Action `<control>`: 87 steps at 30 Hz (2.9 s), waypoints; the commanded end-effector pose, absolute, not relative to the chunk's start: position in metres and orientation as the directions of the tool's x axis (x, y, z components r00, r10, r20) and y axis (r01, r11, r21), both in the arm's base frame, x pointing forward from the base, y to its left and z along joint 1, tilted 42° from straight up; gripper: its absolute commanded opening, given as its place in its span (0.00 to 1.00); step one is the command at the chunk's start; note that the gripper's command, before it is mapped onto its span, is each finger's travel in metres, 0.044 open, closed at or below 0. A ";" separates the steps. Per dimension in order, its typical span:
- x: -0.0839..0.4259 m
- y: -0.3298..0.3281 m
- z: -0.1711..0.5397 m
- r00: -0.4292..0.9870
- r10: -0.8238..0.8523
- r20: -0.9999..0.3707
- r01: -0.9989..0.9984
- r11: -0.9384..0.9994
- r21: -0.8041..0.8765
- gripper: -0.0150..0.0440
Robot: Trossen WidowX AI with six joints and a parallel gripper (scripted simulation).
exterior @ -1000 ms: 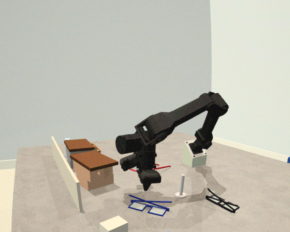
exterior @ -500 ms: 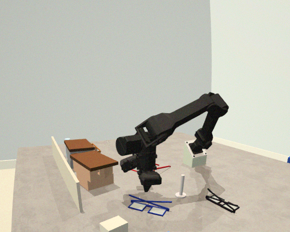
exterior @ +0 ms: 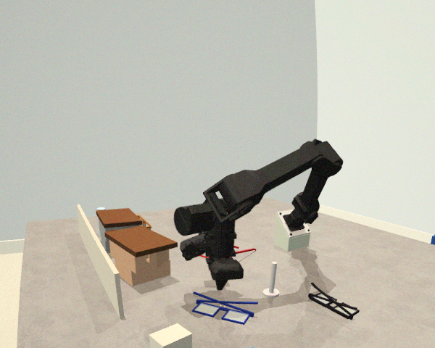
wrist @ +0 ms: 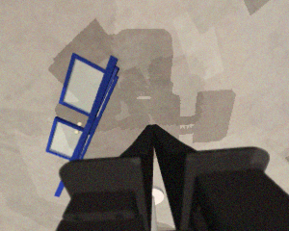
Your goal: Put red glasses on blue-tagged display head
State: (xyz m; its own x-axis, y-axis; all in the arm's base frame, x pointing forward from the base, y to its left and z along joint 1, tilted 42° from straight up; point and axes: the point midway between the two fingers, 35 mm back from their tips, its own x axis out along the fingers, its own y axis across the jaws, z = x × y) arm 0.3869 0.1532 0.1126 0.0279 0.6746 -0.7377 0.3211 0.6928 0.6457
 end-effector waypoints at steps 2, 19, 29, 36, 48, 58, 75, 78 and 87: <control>0.389 0.156 0.116 0.031 0.673 -0.739 0.322 0.693 0.645 0.25; 0.393 0.164 0.124 0.031 0.674 -0.738 0.321 0.693 0.645 0.25; 0.395 0.169 0.128 0.031 0.674 -0.738 0.321 0.692 0.646 0.25; 0.396 0.172 0.132 0.031 0.674 -0.738 0.321 0.692 0.646 0.25; 0.380 0.102 0.144 0.030 0.670 -0.742 0.323 0.696 0.642 0.25; 0.385 0.099 0.143 0.047 0.665 -0.745 0.335 0.693 0.639 0.52; 0.379 0.104 0.150 0.053 0.663 -0.747 0.208 0.725 0.657 0.46; 0.361 0.116 0.167 0.069 0.658 -0.750 -0.136 0.751 0.646 0.33; 0.296 0.153 0.211 0.115 0.656 -0.746 -0.938 0.320 0.136 0.25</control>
State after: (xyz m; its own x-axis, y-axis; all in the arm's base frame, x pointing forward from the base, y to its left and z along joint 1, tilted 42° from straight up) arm 0.3431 0.1300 0.1862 0.0901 0.6584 -0.7473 -0.4919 0.6818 0.5415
